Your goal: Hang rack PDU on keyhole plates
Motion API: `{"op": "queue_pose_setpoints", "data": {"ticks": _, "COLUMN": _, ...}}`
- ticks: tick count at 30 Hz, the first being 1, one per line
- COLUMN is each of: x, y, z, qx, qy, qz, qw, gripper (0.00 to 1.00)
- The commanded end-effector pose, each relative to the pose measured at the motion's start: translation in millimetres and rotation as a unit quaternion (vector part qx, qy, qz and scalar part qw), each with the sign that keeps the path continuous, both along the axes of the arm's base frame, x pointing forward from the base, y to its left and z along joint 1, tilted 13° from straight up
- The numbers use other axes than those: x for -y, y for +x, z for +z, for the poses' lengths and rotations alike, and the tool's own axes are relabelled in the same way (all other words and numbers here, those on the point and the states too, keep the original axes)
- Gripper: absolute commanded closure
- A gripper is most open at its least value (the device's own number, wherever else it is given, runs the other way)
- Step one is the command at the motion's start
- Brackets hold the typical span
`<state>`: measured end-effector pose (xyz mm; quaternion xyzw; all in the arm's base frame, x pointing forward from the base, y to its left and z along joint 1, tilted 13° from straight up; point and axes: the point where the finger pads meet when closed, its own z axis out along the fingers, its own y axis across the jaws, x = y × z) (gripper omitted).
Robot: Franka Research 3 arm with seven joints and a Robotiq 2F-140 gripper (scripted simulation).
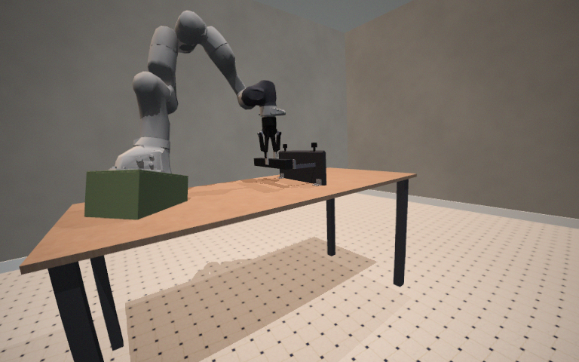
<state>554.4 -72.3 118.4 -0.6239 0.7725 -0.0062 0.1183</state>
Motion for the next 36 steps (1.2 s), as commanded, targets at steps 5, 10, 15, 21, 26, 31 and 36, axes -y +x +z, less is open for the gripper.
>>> {"op": "queue_pose_setpoints", "data": {"ticks": 5, "x": 1, "y": 6.4, "z": 3.0, "qx": 0.002, "qy": -0.001, "qz": 0.001, "qw": 1.0, "gripper": 1.0}}
{"op": "queue_pose_setpoints", "data": {"ticks": 10, "x": 2, "y": 10.8, "z": 3.6, "qx": 0.002, "qy": -0.001, "qz": 0.001, "qw": 1.0, "gripper": 1.0}}
{"op": "queue_pose_setpoints", "data": {"ticks": 15, "x": 3, "y": 14.9, "z": 4.2, "qx": 0.002, "qy": -0.001, "qz": 0.001, "qw": 1.0, "gripper": 1.0}}
{"op": "queue_pose_setpoints", "data": {"ticks": 21, "x": 4, "y": 17.4, "z": 4.6, "qx": 0.002, "qy": -0.001, "qz": 0.001, "qw": 1.0, "gripper": 1.0}}
{"op": "queue_pose_setpoints", "data": {"ticks": 26, "x": 4, "y": 19.2, "z": 4.8, "qx": 0.002, "qy": -0.001, "qz": 0.001, "qw": 1.0, "gripper": 1.0}}
{"op": "queue_pose_setpoints", "data": {"ticks": 31, "x": 4, "y": 19.6, "z": 4.9, "qx": 0.002, "qy": -0.001, "qz": 0.001, "qw": 1.0, "gripper": 1.0}}
{"op": "queue_pose_setpoints", "data": {"ticks": 36, "x": 4, "y": 19.7, "z": 4.9, "qx": 0.002, "qy": -0.001, "qz": 0.001, "qw": 1.0, "gripper": 1.0}}
